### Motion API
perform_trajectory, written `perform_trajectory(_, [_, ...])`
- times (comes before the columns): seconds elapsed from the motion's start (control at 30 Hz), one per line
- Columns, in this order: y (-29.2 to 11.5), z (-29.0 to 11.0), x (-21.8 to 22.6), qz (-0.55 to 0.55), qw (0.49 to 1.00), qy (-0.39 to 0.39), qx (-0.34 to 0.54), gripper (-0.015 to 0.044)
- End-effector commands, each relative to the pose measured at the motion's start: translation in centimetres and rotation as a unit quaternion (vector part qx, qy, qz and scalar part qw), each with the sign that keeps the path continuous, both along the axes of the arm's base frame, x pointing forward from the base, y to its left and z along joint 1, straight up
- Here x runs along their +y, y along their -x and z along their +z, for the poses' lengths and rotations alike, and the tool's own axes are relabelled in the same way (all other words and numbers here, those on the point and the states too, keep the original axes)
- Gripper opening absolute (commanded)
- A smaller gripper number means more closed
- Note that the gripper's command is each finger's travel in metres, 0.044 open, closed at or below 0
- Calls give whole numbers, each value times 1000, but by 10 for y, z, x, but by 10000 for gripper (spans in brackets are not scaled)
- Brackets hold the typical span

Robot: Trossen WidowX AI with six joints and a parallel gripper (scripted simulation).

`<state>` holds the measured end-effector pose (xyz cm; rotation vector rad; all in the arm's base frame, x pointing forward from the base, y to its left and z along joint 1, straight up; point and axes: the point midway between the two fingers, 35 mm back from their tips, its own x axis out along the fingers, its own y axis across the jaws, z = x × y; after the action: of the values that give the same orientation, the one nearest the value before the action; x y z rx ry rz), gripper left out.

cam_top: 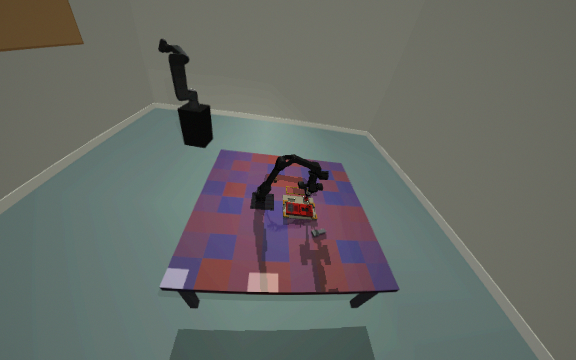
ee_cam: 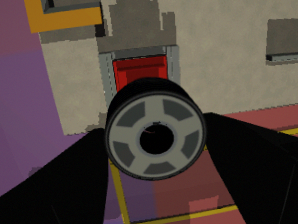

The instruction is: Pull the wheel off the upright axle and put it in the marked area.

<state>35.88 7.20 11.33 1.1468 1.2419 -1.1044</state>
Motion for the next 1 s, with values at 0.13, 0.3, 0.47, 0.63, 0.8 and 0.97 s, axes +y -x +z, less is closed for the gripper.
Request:
perform_trajectory(0.13, [-1, 4, 0, -2, 1000, 0, -3, 0])
perform_trajectory(0.3, [-1, 6, 0, -2, 1000, 1, -3, 0])
perform_trajectory(0.47, [0, 10, 0, -2, 1000, 1, -3, 0])
perform_trajectory(0.63, [1, 27, 0, -2, 1000, 1, -2, 0])
perform_trajectory(0.8, [3, 41, 0, -2, 1000, 1, -2, 0])
perform_trajectory(0.97, [12, 34, 17, 0, 1000, 0, 1, 0])
